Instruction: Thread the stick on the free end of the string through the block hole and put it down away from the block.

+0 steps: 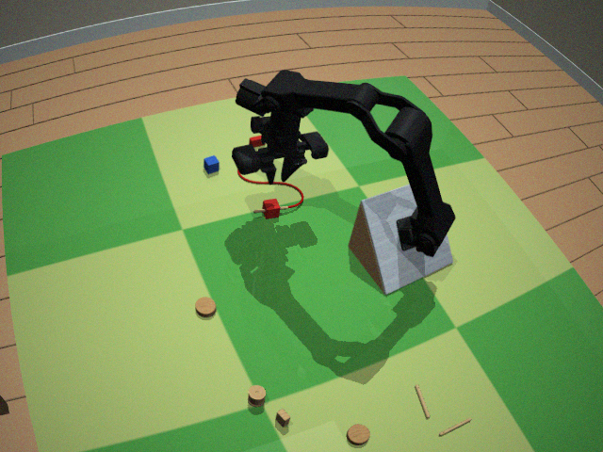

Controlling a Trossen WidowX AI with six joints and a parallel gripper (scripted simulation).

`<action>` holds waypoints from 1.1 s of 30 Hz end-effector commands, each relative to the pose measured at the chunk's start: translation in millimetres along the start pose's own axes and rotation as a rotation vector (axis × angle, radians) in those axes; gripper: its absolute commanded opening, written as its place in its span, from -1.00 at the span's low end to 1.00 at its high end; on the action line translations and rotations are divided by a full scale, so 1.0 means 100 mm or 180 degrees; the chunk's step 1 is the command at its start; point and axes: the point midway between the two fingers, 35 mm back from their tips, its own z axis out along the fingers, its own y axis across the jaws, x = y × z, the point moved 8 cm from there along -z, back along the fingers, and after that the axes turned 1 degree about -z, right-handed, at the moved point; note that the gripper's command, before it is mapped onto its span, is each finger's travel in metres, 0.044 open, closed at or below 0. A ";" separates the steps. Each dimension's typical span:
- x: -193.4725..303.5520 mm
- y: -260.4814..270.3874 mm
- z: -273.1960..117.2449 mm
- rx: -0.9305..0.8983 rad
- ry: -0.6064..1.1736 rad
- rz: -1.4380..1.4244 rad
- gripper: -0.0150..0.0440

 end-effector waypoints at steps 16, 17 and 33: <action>-0.02 0.30 0.04 0.0011 0.0067 0.4887 -0.08; -0.02 0.31 0.04 0.0013 0.0068 0.5039 -0.08; -0.02 0.31 0.04 0.0016 0.0070 0.5293 -0.08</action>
